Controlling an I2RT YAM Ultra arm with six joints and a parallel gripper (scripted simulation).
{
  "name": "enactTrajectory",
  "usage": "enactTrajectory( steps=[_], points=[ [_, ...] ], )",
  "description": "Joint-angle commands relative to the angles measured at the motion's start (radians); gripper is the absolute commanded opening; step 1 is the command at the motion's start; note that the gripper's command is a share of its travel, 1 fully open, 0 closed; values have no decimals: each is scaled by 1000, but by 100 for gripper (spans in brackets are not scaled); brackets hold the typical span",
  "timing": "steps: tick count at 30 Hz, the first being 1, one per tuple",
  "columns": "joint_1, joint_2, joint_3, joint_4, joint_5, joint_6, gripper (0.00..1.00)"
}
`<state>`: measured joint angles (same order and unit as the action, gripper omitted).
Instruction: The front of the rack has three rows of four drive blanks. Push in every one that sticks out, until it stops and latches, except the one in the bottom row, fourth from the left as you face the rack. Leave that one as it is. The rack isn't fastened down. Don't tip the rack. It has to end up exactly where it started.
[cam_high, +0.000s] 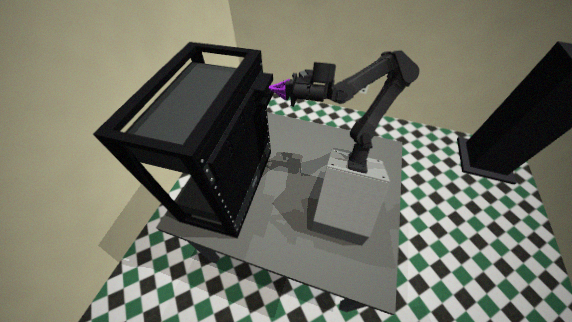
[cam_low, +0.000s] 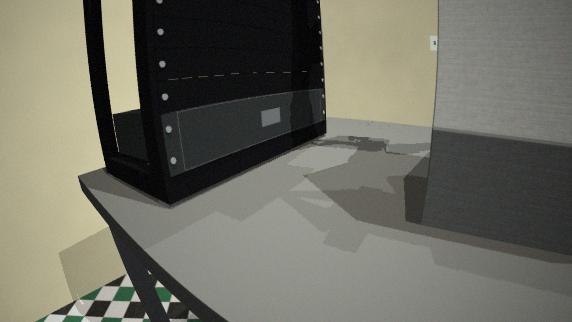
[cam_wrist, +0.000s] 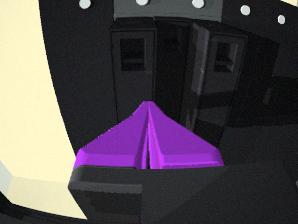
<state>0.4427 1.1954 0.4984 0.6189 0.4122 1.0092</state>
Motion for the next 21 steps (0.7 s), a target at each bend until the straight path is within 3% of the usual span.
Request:
enactTrajectory(
  steps=[1, 10, 21],
  points=[
    [17, 13, 53, 25, -27, -12, 0],
    [20, 42, 104, 4, -24, -12, 0],
    [20, 45, 106, 4, -24, -13, 0]
  ],
)
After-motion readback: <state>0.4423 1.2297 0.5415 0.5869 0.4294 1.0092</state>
